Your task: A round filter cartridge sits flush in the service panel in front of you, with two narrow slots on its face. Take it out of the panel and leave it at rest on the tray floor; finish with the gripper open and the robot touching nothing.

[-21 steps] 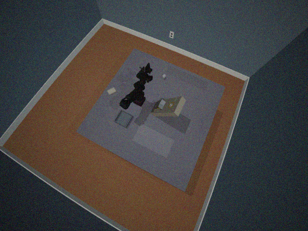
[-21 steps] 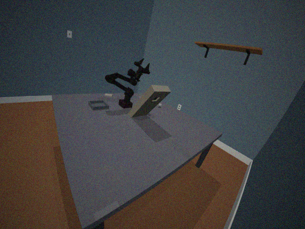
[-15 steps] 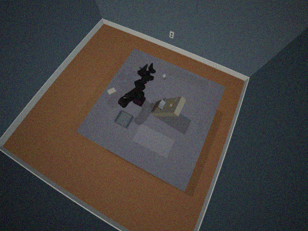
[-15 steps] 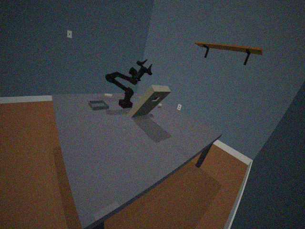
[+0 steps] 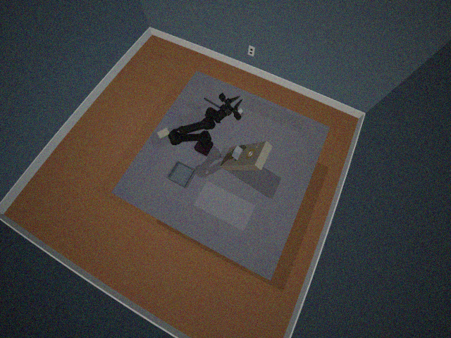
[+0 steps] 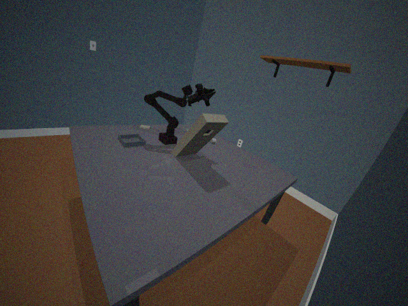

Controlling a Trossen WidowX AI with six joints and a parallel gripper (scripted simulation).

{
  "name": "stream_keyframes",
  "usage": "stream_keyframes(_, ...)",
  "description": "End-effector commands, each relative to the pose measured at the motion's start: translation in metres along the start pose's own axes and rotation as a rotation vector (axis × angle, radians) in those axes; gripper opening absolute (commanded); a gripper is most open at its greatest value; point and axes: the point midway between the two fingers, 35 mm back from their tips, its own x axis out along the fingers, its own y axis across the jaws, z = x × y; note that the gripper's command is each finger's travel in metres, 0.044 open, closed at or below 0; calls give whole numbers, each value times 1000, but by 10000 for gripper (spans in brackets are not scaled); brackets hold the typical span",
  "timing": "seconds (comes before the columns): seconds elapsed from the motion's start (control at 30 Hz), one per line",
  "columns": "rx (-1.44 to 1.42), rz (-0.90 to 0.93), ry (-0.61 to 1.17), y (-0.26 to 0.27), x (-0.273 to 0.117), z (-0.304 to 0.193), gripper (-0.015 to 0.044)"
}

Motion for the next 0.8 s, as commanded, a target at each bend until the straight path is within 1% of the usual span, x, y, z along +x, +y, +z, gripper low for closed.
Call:
stream_keyframes(0.0, -599, -349, 199, -81, 8, 11, 97)
stream_keyframes(0.17, -852, -505, 351, -119, -3, 24, 97)
stream_keyframes(0.37, -1110, -665, 588, -159, -27, 43, 97)
stream_keyframes(0.57, -1302, -782, 880, -188, -64, 63, 97)
stream_keyframes(0.77, -1415, -837, 1216, -206, -108, 83, 97)
